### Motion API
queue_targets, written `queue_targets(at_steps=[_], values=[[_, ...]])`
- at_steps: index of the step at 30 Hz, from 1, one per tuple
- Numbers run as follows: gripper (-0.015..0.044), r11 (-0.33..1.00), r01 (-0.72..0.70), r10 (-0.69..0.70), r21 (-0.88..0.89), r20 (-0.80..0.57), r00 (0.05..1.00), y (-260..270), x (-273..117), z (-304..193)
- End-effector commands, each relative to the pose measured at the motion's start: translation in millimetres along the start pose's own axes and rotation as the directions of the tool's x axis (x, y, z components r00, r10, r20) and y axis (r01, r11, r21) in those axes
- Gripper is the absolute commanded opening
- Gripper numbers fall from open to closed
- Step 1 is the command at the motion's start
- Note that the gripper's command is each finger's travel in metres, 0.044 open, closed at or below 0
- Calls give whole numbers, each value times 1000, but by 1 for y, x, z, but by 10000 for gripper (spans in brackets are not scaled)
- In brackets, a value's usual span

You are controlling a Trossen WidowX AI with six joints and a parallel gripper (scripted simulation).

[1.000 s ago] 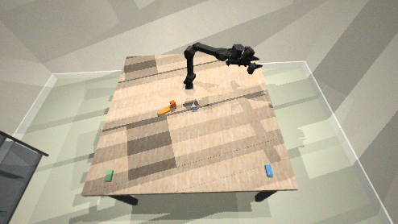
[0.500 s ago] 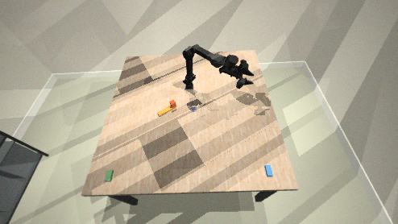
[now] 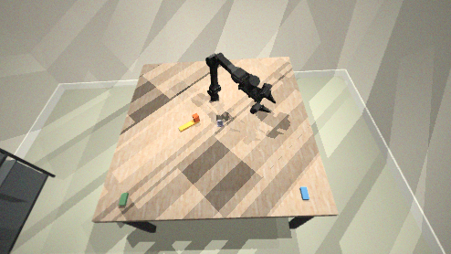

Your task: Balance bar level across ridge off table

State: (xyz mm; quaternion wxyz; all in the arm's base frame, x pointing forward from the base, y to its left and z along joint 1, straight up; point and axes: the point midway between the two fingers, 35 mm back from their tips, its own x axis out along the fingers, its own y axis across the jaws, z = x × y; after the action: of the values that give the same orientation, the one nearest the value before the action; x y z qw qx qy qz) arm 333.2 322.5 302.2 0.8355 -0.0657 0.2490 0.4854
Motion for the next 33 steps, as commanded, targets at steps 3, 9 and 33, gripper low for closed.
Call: queue_targets(at_steps=[3, 9, 33], values=[[315, 991, 93, -88, 93, -59, 994, -38, -9, -18], [315, 962, 196, -175, 190, -122, 977, -77, -25, -37], [315, 655, 566, -398, 501, -407, 822, -196, -118, -128]])
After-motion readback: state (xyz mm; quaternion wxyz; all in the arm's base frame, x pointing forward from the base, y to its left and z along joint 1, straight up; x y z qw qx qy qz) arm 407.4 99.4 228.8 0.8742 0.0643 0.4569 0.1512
